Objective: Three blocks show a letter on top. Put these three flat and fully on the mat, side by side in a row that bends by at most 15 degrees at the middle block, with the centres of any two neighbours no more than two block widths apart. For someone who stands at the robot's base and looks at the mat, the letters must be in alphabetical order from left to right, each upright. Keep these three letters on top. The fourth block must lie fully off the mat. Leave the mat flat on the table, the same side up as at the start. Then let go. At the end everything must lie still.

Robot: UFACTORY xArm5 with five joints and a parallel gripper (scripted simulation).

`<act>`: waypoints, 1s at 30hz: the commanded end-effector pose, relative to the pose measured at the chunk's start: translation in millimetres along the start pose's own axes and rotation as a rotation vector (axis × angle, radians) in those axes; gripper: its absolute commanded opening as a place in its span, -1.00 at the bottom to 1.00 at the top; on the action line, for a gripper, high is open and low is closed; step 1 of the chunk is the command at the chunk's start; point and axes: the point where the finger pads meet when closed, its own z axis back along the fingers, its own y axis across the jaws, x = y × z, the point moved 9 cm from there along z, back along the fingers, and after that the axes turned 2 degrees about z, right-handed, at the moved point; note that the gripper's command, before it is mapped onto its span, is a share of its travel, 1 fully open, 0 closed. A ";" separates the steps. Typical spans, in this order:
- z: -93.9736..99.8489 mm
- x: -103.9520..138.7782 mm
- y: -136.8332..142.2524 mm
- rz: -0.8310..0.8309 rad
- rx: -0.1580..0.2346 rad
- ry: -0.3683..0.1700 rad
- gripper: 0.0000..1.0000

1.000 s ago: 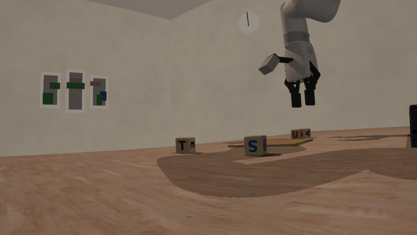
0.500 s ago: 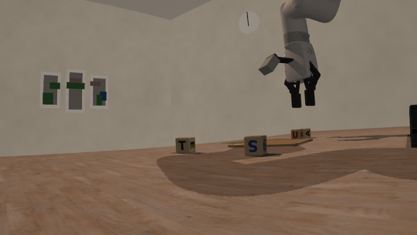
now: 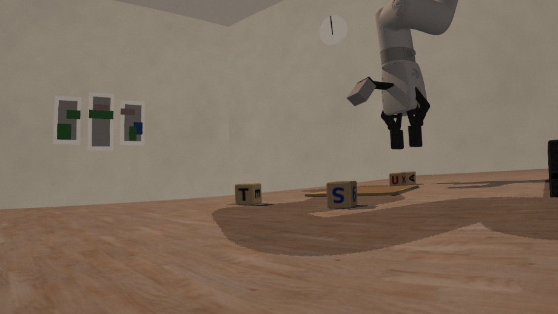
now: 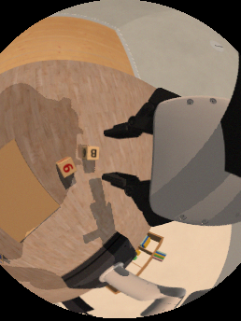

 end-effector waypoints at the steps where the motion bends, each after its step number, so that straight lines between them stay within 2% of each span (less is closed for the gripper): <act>1: -4.3 0.2 1.1 0.000 0.004 0.000 0.15; 12: -22.1 0.9 1.2 0.000 0.004 0.000 0.15; 30: -37.5 1.5 1.3 0.000 0.004 0.000 0.15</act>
